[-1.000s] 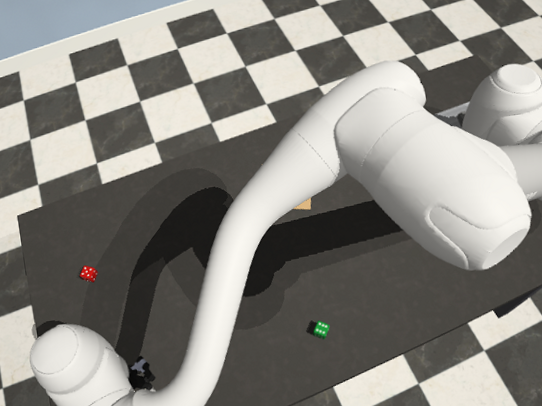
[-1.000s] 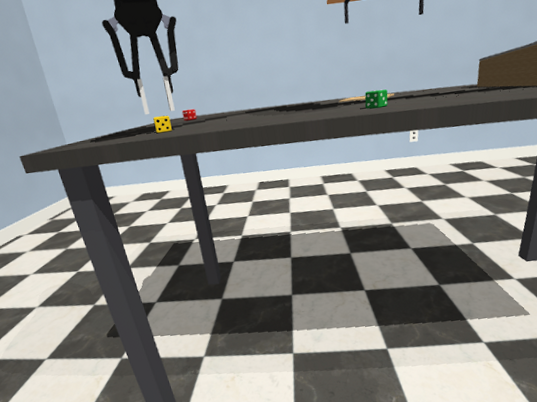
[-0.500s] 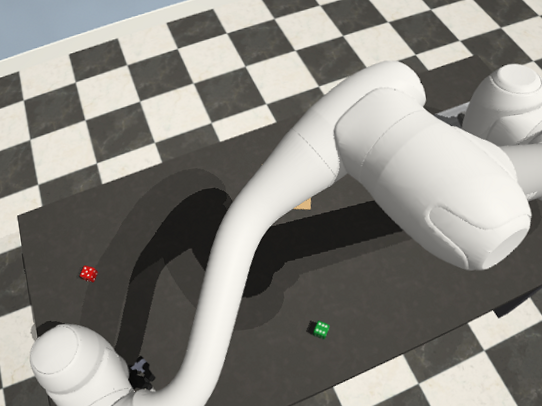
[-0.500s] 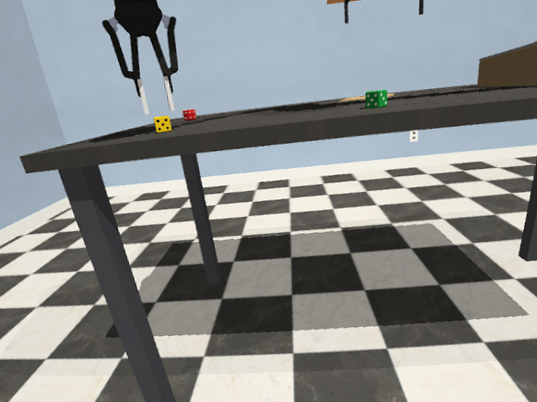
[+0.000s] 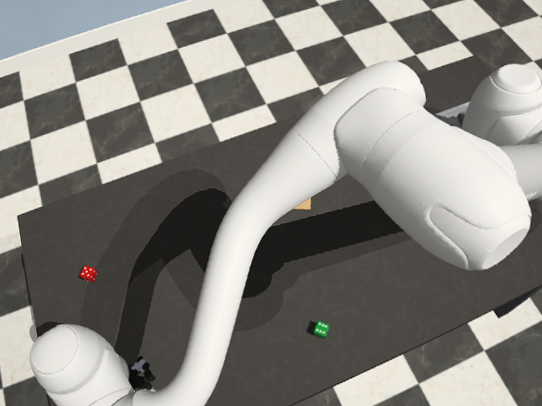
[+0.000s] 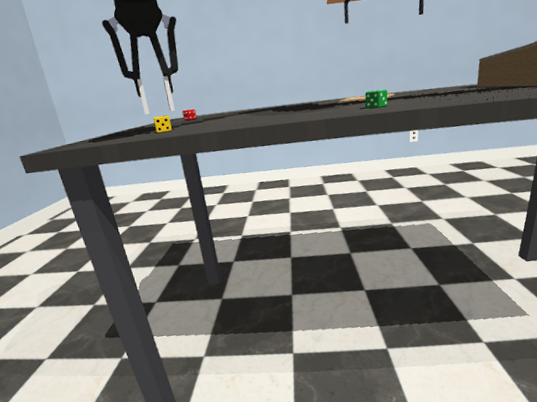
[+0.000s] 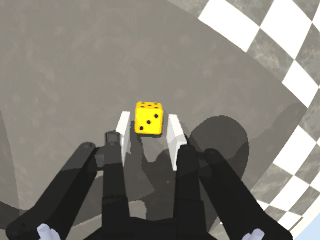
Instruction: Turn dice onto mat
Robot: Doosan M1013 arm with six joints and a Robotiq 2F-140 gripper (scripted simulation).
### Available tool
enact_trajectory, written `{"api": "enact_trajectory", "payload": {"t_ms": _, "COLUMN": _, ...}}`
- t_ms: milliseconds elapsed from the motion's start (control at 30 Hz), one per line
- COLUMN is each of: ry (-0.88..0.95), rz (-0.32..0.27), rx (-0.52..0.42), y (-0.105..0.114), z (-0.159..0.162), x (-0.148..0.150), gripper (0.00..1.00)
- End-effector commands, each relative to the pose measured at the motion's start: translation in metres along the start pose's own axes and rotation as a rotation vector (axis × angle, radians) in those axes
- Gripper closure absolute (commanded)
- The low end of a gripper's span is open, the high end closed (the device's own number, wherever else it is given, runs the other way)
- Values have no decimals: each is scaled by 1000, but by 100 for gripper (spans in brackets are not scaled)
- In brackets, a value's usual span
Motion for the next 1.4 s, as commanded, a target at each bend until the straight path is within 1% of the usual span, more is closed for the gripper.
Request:
{"api": "enact_trajectory", "payload": {"t_ms": 0, "ry": 0, "rz": 0, "rx": 0, "y": 0, "z": 0, "x": 0, "gripper": 65}}
{"api": "enact_trajectory", "payload": {"t_ms": 400, "ry": 0, "rz": 0, "rx": 0, "y": -9, "z": 0, "x": 0, "gripper": 65}}
{"api": "enact_trajectory", "payload": {"t_ms": 833, "ry": 0, "rz": 0, "rx": 0, "y": -32, "z": 0, "x": 0, "gripper": 65}}
{"api": "enact_trajectory", "payload": {"t_ms": 1367, "ry": 0, "rz": 0, "rx": 0, "y": -34, "z": 0, "x": 0, "gripper": 65}}
Point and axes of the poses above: the point where the finger pads meet when closed, its own y axis back along the fingers, its own x axis across the jaws, z = x × y, the point moved 3 cm from there along y, back along the fingers, and after that the axes turned 7 degrees about y, right-handed, at the moved point
